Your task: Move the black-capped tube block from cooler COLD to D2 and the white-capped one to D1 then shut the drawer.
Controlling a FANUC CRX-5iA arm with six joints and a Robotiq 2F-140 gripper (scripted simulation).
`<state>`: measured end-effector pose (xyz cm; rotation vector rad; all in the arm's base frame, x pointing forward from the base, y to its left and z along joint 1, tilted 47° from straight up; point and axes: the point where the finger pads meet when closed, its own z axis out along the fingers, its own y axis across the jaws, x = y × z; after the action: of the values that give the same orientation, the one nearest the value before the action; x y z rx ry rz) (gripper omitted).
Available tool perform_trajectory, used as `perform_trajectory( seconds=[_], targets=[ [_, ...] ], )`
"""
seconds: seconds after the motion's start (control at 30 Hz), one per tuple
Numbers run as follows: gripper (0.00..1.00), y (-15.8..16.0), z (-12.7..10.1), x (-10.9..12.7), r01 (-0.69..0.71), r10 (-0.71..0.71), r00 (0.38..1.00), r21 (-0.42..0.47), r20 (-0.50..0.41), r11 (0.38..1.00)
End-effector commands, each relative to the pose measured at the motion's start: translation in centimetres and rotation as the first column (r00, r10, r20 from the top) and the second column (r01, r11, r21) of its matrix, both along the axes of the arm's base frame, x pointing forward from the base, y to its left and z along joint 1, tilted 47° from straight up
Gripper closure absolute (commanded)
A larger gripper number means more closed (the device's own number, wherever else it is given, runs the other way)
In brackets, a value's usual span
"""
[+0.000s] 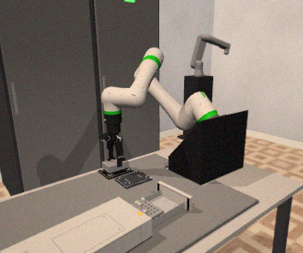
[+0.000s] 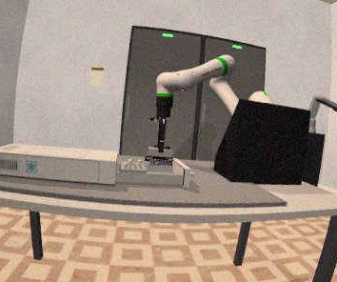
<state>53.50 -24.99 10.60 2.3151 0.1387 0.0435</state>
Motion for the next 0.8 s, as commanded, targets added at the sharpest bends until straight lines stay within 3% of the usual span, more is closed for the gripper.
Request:
perform_trajectory(
  seconds=[0.0, 0.77],
  targets=[
    [0.9, 0.04, 0.05, 0.08, -0.002, 0.002, 1.0, 0.0, 0.001, 1.0],
    [0.9, -0.21, -0.19, 0.11, -0.002, 0.002, 1.0, 0.0, 0.001, 1.0]
  ],
)
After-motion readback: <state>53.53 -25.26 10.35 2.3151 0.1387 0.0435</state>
